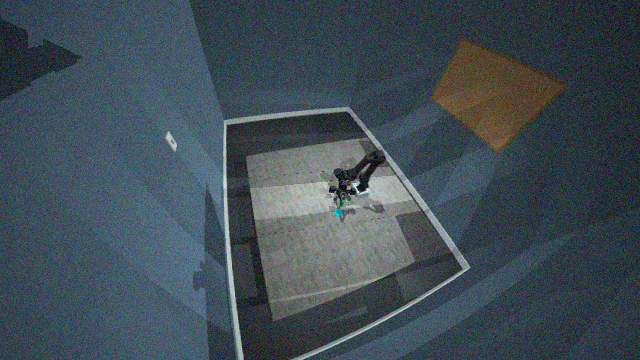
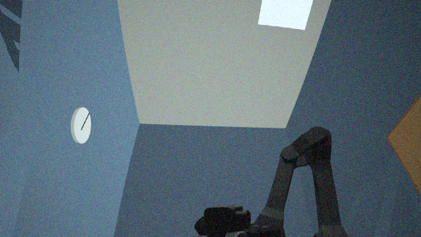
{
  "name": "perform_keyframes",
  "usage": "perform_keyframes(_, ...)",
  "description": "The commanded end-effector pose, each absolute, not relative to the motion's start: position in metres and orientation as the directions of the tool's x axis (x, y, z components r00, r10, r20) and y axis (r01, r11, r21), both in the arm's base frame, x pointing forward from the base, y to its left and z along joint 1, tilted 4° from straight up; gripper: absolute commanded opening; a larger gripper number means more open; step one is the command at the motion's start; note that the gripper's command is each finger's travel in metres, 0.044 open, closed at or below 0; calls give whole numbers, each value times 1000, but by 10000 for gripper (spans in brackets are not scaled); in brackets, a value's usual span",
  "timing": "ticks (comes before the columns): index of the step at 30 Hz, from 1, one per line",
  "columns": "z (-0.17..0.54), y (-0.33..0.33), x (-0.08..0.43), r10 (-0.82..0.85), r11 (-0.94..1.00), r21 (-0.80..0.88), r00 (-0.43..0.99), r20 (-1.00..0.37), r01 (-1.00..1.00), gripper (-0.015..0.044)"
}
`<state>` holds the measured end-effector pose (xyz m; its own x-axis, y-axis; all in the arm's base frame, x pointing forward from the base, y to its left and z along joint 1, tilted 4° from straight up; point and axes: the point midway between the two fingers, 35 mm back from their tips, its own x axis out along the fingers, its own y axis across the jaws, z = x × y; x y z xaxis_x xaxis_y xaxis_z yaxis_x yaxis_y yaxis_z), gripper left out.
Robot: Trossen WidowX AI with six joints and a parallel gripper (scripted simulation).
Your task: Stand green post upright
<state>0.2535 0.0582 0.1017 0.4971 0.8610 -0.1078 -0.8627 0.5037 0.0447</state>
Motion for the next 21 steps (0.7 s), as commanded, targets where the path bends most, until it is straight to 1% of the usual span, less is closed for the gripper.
perform_keyframes(1, 101, 59, 252, 862, 502, 51, 495, -106, -863, 23)
perform_keyframes(21, 74, 57, 256, 862, 502, 51, 495, -106, -863, 23)
